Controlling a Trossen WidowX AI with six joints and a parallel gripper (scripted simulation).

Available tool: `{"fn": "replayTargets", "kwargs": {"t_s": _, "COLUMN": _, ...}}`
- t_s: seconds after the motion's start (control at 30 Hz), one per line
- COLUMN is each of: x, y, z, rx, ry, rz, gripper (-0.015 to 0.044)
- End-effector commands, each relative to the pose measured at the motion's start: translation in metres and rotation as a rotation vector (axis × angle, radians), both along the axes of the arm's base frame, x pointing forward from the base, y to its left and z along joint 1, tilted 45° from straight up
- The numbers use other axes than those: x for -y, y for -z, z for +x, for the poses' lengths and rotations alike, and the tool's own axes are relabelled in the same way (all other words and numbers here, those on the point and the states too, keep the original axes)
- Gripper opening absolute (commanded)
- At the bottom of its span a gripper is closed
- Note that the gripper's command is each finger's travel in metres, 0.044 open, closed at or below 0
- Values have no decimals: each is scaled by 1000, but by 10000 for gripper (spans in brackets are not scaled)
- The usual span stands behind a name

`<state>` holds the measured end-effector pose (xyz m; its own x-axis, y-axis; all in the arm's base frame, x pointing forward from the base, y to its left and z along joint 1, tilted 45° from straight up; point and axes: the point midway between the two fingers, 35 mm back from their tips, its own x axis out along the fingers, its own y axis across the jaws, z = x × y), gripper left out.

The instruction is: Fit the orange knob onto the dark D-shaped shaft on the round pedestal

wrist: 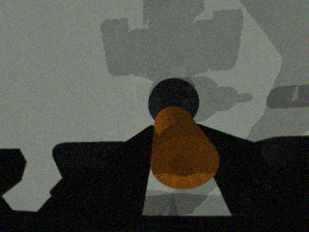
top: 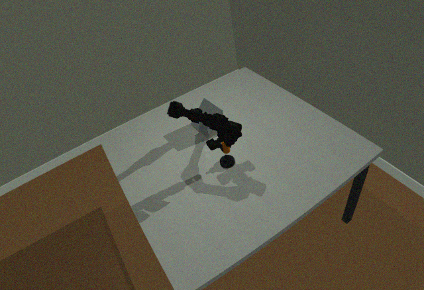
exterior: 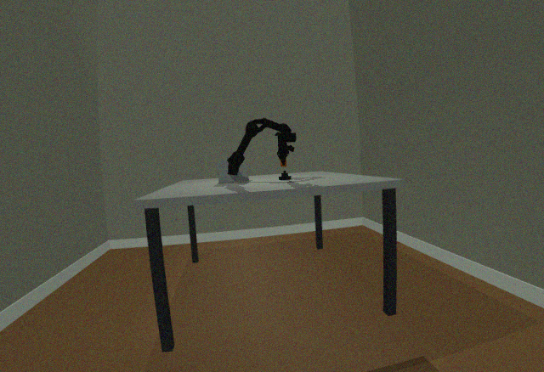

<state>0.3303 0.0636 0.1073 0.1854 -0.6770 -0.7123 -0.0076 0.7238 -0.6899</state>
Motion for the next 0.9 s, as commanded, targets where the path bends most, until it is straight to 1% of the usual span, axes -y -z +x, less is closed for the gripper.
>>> {"fn": "replayTargets", "kwargs": {"t_s": 0.0, "x": 6, "y": -5, "z": 4, "rx": 5, "ry": -6, "rz": -7, "gripper": 0}}
{"fn": "replayTargets", "kwargs": {"t_s": 0.4, "x": 24, "y": 13, "z": 8, "rx": 6, "ry": -6, "rz": -7, "gripper": 0}}
{"fn": "replayTargets", "kwargs": {"t_s": 0.87, "x": 24, "y": 10, "z": 8, "rx": 9, "ry": -2, "rz": -6, "gripper": 0}}
